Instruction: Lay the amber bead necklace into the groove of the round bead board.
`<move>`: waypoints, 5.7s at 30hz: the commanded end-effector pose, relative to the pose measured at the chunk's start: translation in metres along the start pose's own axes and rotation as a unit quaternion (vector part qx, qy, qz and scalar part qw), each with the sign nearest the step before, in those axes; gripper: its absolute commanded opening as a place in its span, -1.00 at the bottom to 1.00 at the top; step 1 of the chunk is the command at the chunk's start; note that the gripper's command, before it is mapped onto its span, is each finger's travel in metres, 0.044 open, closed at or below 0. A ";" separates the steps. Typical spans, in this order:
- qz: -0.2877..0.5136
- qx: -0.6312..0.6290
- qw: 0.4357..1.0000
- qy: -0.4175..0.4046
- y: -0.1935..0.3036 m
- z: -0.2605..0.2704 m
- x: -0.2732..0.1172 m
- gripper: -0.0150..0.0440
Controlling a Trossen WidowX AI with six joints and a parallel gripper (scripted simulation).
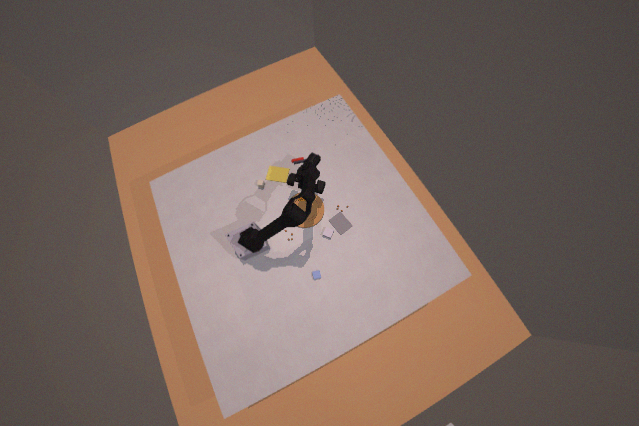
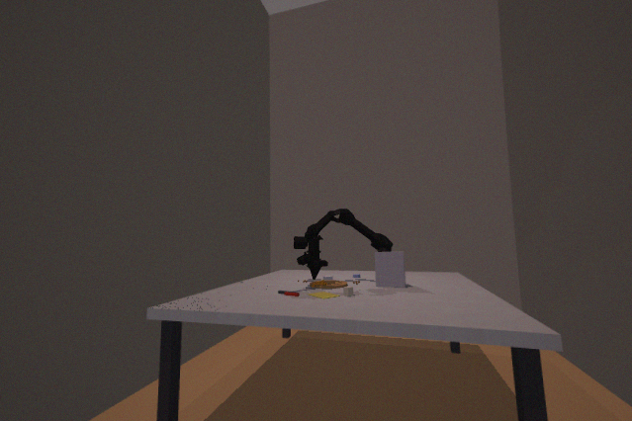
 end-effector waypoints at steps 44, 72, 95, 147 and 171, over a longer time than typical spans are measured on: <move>0.003 0.000 1.000 -0.003 0.071 0.022 0.023 -0.49; 0.003 -0.001 1.000 -0.003 0.072 0.023 0.001 1.00; 0.003 0.000 1.000 -0.003 0.072 0.023 -0.001 1.00; -0.001 0.101 0.995 -0.001 0.002 0.006 -0.007 0.19; 0.002 0.103 0.995 -0.002 0.001 0.005 0.026 0.19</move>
Point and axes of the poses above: the point midway between the two fingers, 35 mm back from their tips, its own x axis out along the fingers, its own z axis across the jaws, y = z × x, the point moved 4 cm from there along -x, back along the fingers, and after that the axes turned 4 degrees about -x, right-handed, at the moved point
